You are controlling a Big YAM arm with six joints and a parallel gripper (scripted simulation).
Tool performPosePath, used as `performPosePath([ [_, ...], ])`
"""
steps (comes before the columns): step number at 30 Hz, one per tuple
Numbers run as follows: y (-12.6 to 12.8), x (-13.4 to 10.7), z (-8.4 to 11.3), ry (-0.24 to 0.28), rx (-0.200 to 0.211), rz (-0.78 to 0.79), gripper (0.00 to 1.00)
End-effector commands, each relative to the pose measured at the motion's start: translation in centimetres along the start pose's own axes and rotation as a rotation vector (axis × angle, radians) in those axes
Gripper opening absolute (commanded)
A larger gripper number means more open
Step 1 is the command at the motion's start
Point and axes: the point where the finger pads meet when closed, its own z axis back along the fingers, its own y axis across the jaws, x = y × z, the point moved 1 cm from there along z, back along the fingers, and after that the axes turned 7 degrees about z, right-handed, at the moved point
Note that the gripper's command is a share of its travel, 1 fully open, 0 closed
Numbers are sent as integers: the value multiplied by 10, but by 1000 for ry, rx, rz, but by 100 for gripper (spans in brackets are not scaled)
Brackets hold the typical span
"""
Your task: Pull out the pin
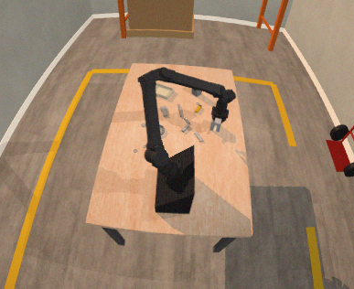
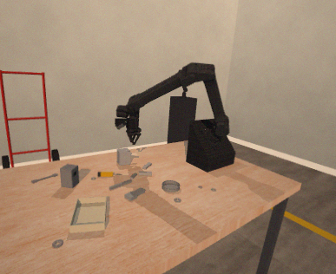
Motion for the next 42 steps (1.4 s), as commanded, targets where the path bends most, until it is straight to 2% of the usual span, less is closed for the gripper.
performPosePath([
  [1, 7, 3, -14, 18, 0, 7, 44],
  [42, 10, -3, -26, 38, 9, 1, 44],
])
